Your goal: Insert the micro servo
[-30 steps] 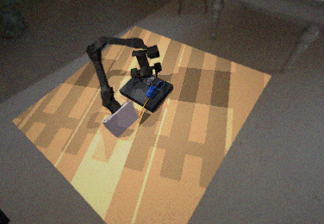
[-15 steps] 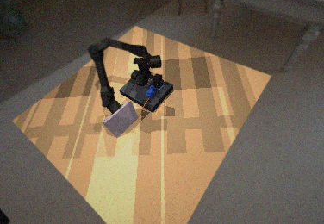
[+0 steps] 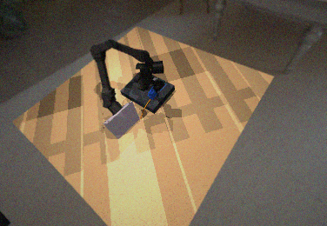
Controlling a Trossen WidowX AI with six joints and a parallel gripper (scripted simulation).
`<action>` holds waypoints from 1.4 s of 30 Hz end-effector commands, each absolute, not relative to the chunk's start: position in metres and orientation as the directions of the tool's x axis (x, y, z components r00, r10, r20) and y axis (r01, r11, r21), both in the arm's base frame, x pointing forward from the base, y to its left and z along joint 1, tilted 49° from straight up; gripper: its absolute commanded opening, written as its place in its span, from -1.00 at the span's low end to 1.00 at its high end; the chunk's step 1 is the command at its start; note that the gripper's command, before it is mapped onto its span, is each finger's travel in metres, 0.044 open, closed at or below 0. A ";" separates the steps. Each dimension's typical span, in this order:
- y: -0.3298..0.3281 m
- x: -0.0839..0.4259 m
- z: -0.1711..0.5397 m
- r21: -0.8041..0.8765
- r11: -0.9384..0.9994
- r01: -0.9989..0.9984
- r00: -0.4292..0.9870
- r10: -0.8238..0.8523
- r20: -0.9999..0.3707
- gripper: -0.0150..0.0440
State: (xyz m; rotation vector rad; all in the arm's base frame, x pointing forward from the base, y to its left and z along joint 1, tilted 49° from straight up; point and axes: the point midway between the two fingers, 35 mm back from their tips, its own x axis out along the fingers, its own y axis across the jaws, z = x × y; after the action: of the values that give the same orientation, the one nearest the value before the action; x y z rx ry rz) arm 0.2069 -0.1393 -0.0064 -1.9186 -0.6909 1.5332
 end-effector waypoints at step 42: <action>-0.125 0.209 -0.017 -0.724 -0.689 0.030 0.203 0.714 -0.670 -0.49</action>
State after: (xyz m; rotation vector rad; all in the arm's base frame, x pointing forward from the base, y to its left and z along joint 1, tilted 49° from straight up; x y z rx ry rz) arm 0.2096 -0.1160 -0.0233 -1.8903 -0.6956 1.5300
